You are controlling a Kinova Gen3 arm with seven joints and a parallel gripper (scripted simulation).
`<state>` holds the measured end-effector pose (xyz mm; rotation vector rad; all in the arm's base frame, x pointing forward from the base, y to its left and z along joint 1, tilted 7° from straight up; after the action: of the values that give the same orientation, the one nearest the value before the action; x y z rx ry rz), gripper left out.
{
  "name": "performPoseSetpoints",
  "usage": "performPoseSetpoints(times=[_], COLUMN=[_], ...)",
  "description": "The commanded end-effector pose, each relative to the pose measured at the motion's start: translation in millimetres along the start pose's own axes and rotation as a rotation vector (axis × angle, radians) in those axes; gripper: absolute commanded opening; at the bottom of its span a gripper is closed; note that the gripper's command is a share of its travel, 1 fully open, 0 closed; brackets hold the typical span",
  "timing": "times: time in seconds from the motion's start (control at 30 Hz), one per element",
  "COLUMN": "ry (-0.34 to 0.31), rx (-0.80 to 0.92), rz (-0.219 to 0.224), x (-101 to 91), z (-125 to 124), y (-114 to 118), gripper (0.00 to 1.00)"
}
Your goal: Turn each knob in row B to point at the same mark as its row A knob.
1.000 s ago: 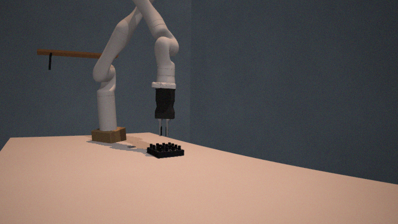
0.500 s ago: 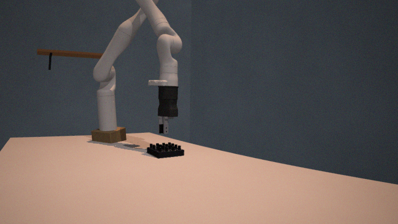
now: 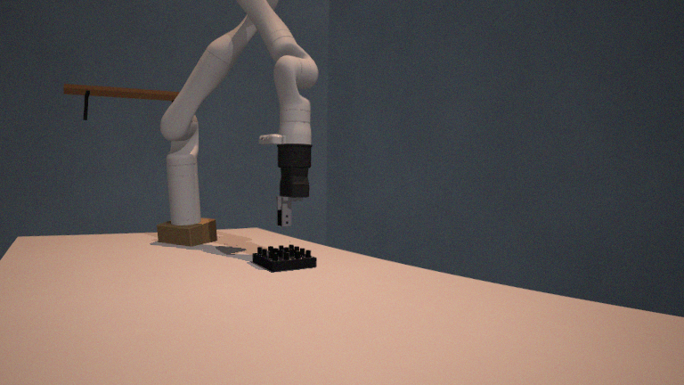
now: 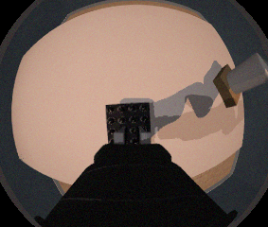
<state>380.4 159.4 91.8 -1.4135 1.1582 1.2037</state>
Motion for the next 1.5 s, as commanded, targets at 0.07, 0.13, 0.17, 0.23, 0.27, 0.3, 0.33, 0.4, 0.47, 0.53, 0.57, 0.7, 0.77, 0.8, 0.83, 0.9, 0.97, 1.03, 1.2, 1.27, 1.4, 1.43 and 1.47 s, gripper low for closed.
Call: performPoseSetpoints(times=[0.07,0.13,0.17,0.23,0.27,0.3,0.33,0.4,0.47,0.53,0.57,0.7,0.77,0.8,0.83,0.9,0.97,1.03,1.2,1.27,1.4,1.43,1.47], ry=[0.000,0.000,0.000,-0.001,-0.001,-0.001,-0.001,-0.001,-0.001,-0.001,-0.001,-0.001,-0.001,-0.001,-0.001,-0.001,-0.001,-0.001,-0.001,-0.001,-0.001,-0.001,-0.001], rx=[0.073,0.084,0.094,0.109,0.114,0.117,0.120,0.122,0.123,0.123,0.123,0.123,0.123,0.123,0.123,0.123,0.123,0.123,0.123,0.123,0.123,0.123,0.123], rz=[0.001,0.000,0.000,-0.001,-0.001,-0.001,-0.001,-0.001,-0.001,-0.001,-0.001,-0.001,-0.001,-0.001,-0.001,-0.001,-0.001,-0.001,-0.001,-0.001,-0.001,-0.001,-0.001], x=[-1.5,-1.7,-1.9,-2.2,-2.3,-2.4,-2.5,-2.5,-2.5,-2.5,-2.5,-2.5,-2.5,-2.5,-2.5,-2.5,-2.5,-2.5,-2.5,-2.5,-2.5,-2.5,-2.5], z=[5.8,6.1,6.3,6.7,6.8,6.9,7.0,7.1,7.1,7.1,7.1,7.1,7.1,7.1,7.1,7.1,7.1,7.1,7.1,7.1,7.1,7.1,7.1], y=[0.9,0.8,0.8,0.7,0.7,0.7,0.6,0.6,0.6,0.6,0.6,0.6,0.6,0.6,0.6,0.6,0.6,0.6,0.6,0.6,0.6,0.6,0.6], gripper=[0.46,0.46,0.46,0.46,0.46,0.46,0.46,0.46,0.46,0.46,0.46,0.46,0.46,0.46,0.46,0.46,0.46,0.46,0.46,0.46,0.46,0.46,0.46])
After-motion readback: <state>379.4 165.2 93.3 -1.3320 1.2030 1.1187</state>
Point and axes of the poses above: the point where the finger pads meet when closed, its own x axis out along the fingers, its own y axis across the jaws, z = x × y, the point moved 3 cm from there along -x, back along the fingers, and after that the axes turned 8 degrees about -x, right-handed, at the moved point
